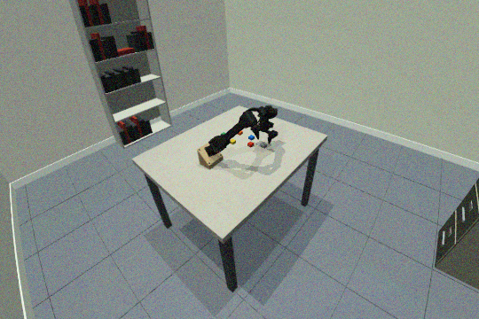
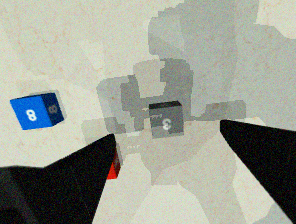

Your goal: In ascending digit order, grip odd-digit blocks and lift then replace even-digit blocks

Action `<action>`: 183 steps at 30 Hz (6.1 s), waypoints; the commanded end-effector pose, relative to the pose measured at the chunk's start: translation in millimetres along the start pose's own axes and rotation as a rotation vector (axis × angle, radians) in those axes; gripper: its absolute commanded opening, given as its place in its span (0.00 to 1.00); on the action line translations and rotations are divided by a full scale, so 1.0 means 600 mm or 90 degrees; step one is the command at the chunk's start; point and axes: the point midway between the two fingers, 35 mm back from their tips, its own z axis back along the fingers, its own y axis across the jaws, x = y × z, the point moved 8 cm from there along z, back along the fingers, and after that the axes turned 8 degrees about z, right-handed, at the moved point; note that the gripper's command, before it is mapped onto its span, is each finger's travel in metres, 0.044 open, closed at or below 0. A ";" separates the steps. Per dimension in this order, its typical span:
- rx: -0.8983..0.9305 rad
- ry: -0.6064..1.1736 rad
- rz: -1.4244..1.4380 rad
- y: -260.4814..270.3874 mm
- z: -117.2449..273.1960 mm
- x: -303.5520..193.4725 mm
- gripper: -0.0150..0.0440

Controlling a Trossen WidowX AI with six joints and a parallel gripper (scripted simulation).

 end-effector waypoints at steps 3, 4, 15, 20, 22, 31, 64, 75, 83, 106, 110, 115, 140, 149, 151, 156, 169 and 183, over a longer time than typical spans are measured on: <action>-0.001 0.002 -0.005 -0.003 0.039 0.002 0.80; 0.000 0.002 -0.004 -0.003 0.063 0.004 0.75; 0.000 0.002 -0.004 -0.002 0.142 -0.001 0.46; 0.003 0.001 -0.004 0.015 0.142 0.011 0.46; 0.010 -0.001 -0.003 0.069 0.144 0.039 0.46; 0.011 0.000 -0.004 0.355 0.146 0.093 0.46; 0.005 0.000 -0.005 0.394 -0.011 0.090 0.93; 0.004 0.000 -0.006 0.394 -0.040 0.090 0.93; 0.004 0.000 -0.006 0.394 -0.052 0.089 0.84; 0.004 0.000 -0.006 0.394 -0.052 0.089 0.46; 0.004 0.000 -0.006 0.394 -0.052 0.089 0.46; 0.004 0.000 -0.006 0.394 -0.052 0.089 0.46; 0.004 0.000 -0.006 0.394 -0.026 0.090 0.46; 0.004 0.000 -0.006 0.394 -0.044 0.090 0.46; 0.004 0.000 -0.006 0.394 -0.049 0.090 0.46; 0.004 0.000 -0.006 0.394 -0.052 0.090 0.46; 0.004 0.000 -0.006 0.394 -0.052 0.090 0.77; 0.005 0.000 -0.005 0.394 0.009 0.090 0.93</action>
